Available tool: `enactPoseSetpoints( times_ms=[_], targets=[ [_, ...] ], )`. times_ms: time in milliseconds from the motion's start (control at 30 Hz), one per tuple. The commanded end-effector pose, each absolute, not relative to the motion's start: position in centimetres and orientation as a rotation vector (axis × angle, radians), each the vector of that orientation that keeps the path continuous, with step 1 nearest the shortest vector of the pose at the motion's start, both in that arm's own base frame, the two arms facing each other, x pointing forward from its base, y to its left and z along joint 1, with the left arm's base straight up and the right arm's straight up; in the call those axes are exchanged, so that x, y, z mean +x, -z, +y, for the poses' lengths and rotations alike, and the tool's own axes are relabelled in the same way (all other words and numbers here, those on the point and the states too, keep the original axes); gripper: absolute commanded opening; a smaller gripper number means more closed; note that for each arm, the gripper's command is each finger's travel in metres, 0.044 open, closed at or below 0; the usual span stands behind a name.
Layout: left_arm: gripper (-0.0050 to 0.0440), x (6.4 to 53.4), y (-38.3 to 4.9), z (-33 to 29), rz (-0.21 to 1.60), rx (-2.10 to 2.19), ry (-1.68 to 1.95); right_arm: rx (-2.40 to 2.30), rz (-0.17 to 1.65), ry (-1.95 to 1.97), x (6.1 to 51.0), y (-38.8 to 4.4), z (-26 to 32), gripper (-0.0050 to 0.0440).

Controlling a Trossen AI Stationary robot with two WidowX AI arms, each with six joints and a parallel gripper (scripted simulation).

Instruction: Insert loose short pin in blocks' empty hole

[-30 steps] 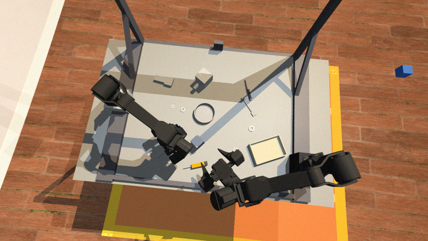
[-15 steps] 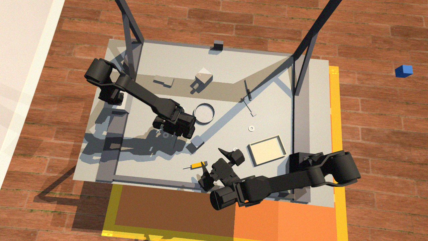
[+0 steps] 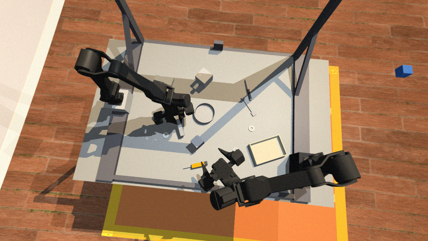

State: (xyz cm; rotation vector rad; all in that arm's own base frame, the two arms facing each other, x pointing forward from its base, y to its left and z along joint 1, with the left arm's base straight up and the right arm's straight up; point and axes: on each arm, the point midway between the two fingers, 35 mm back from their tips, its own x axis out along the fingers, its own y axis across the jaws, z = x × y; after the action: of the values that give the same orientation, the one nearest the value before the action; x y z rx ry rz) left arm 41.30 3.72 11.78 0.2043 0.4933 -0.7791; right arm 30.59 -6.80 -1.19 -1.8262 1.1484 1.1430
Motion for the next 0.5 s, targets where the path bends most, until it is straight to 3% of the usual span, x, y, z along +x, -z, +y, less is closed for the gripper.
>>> enactPoseSetpoints(
  times_ms=[0, 467],
  targets=[
    [0.04, 41.51, -12.8, 3.83, 0.471, 0.223, 0.775, -1.983, 1.046, -1.134, 31.3, -0.1, -6.61, 0.005],
    [0.04, 41.51, -12.8, 3.83, 0.471, 0.223, 0.775, -2.334, 0.872, -1.333, 30.92, 0.3, -7.29, 0.005]
  ],
)
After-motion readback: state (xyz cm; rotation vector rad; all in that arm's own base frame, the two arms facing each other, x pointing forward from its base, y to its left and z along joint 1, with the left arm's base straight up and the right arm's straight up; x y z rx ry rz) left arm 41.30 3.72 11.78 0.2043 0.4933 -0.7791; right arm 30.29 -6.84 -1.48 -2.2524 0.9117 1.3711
